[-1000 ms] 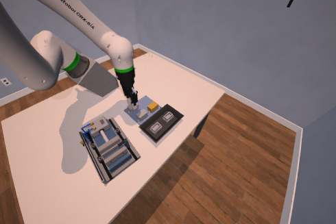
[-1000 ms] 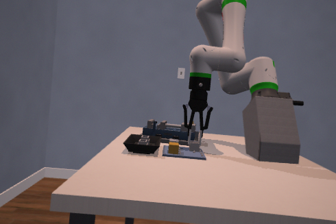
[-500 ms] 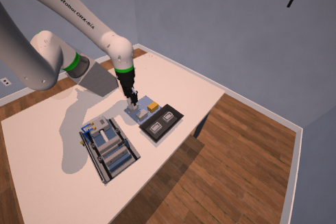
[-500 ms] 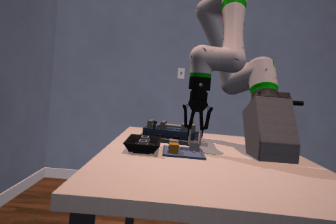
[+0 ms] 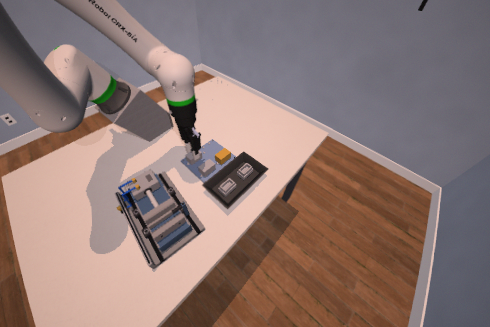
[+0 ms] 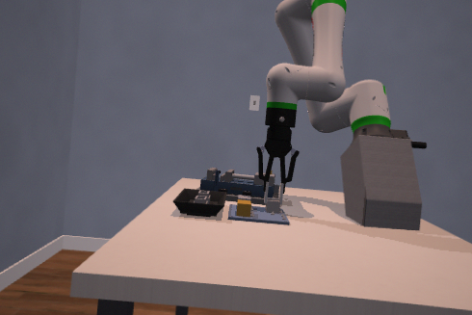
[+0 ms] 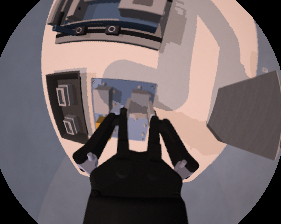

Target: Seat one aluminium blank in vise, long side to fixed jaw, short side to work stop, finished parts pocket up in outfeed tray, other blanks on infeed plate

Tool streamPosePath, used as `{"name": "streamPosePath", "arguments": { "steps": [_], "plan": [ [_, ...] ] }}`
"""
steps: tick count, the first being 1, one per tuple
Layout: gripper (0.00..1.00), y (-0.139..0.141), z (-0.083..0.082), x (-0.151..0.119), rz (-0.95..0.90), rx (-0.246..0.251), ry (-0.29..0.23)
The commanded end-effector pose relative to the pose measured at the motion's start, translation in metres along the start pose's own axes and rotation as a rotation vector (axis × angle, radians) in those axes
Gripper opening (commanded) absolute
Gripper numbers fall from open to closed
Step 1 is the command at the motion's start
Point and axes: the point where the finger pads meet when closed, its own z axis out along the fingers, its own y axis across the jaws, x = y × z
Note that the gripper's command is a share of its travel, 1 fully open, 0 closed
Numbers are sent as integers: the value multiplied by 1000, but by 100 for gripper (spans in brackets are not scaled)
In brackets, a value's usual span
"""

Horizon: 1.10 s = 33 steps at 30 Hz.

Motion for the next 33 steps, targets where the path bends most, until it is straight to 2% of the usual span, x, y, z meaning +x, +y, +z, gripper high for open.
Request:
{"name": "streamPosePath", "arguments": {
  "steps": [1, 27, 33],
  "plan": [
    [0, 0, 0, 0, 0, 0, 0],
    [0, 0, -2, 0, 0, 0, 0],
    [0, 0, -13, 0, 0, 0, 0]
  ]
}}
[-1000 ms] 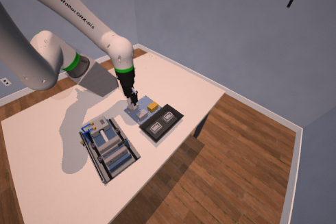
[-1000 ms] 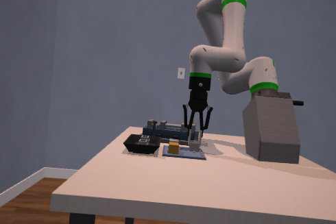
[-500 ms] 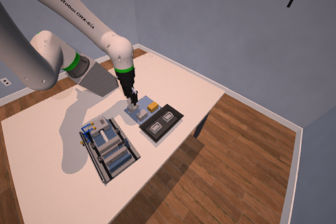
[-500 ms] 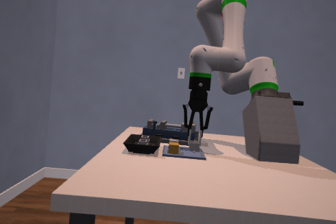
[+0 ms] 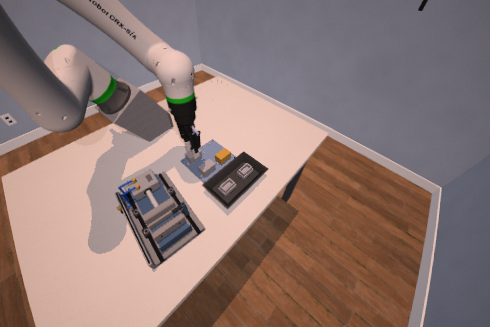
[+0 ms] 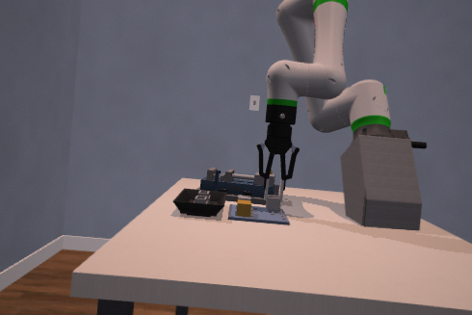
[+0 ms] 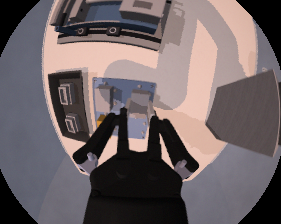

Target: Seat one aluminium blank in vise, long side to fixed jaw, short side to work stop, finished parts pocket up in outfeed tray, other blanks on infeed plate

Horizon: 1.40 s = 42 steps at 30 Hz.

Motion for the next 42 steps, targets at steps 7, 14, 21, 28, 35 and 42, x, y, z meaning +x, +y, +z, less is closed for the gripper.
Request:
{"name": "streamPosePath", "arguments": {
  "steps": [7, 14, 21, 28, 35, 42],
  "plan": [
    [0, 0, -32, 0, 0, 0, 0],
    [0, 0, -57, 0, 0, 0, 0],
    [0, 0, -89, 0, 0, 0, 0],
    [0, 0, -103, 0, 0, 0, 0],
    [0, 0, -109, 0, 0, 0, 0],
    [0, -41, -113, 25, 15, -5, -18]
  ]
}}
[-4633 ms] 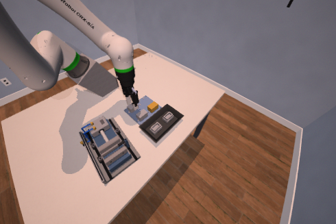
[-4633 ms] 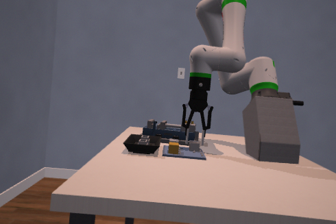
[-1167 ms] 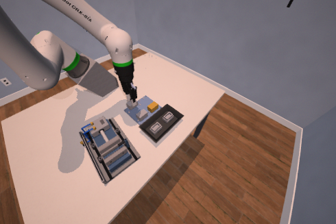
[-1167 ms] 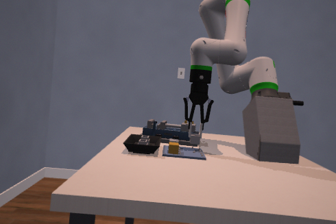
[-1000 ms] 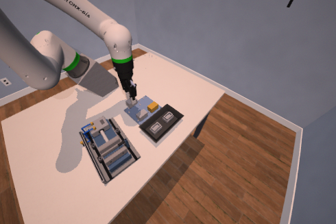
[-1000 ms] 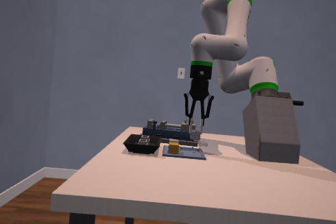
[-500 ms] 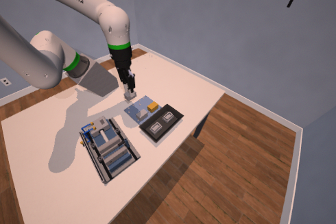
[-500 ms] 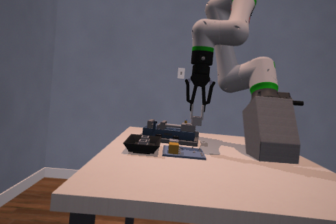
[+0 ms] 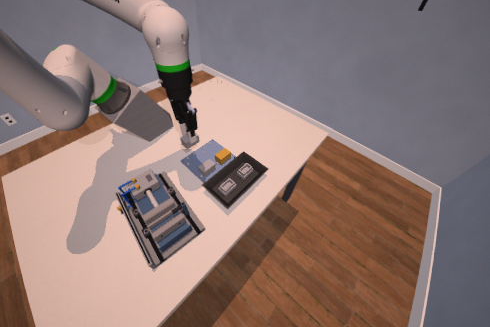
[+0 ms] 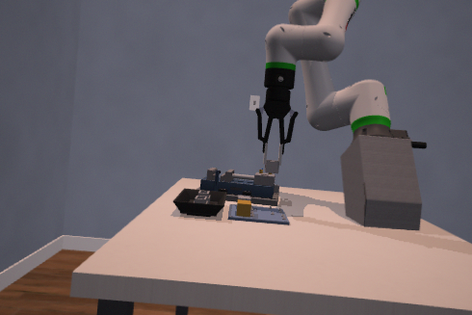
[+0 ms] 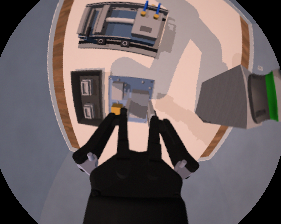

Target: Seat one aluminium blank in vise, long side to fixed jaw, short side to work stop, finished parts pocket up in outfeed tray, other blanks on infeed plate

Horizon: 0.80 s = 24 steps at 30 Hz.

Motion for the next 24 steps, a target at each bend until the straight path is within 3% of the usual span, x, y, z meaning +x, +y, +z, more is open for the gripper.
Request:
{"name": "streamPosePath", "arguments": {
  "steps": [1, 3, 4, 12, 18, 20, 21, 24],
  "plan": [
    [0, -35, -3, 23, 12, -3, -15],
    [0, -35, -3, 23, 12, -3, -15],
    [0, -53, -4, 38, 20, -3, -20],
    [0, -102, -5, 95, 47, -1, -25],
    [0, -132, -4, 147, 70, 1, -19],
    [0, -132, -4, 147, 70, 1, -19],
    [0, -144, -3, 173, 80, 2, -14],
    [0, -152, -2, 196, 89, 3, -8]
  ]
}}
